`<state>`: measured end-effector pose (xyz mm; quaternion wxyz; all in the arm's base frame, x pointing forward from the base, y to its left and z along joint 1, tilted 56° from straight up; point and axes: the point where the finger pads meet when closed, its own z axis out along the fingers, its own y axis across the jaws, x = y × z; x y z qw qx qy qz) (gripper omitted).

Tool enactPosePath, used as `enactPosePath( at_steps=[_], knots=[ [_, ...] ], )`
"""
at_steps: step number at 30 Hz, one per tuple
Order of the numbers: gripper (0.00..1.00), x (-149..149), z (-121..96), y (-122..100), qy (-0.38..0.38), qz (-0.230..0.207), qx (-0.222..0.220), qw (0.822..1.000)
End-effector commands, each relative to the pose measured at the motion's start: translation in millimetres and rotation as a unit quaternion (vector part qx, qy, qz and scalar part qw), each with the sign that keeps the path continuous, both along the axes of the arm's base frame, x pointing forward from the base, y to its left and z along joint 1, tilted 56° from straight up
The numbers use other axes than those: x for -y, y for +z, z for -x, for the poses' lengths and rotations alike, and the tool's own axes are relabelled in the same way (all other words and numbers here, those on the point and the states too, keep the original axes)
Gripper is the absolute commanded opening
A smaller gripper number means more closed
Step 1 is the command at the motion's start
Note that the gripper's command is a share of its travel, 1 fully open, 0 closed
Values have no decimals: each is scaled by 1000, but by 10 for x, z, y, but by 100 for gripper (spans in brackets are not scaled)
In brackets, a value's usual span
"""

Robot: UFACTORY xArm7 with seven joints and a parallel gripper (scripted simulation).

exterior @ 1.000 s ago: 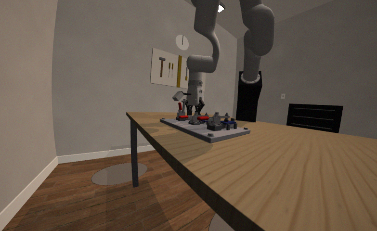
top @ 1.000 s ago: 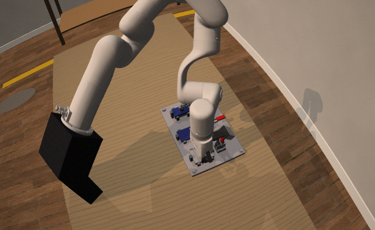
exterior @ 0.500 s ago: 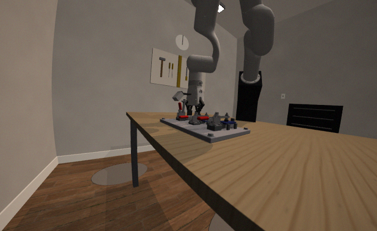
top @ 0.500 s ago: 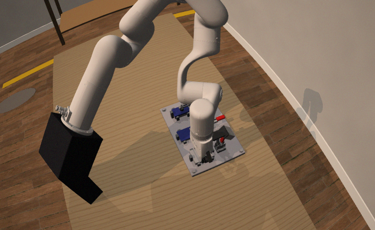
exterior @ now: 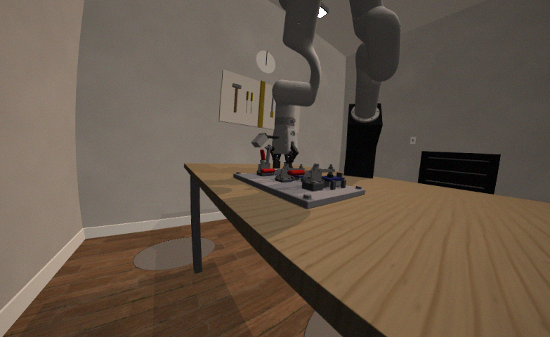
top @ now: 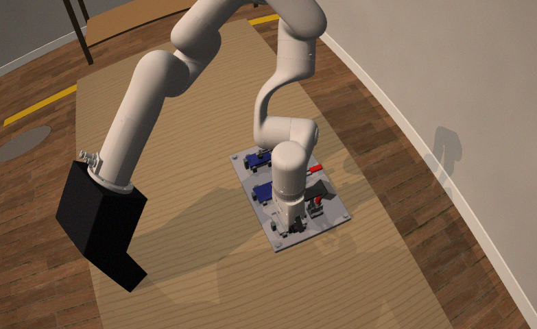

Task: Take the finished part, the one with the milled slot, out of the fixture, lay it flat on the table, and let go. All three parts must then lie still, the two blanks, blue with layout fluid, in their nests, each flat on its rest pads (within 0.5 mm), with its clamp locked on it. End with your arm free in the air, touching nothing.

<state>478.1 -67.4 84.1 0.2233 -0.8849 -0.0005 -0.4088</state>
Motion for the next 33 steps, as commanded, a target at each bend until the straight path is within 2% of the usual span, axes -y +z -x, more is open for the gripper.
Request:
enactPosePath(
  at_steps=[1,33],
  knots=[
    [0,14,2,3,-1,1,0,1000],
    [0,85,132,104,-1,1,0,1000]
  ],
)
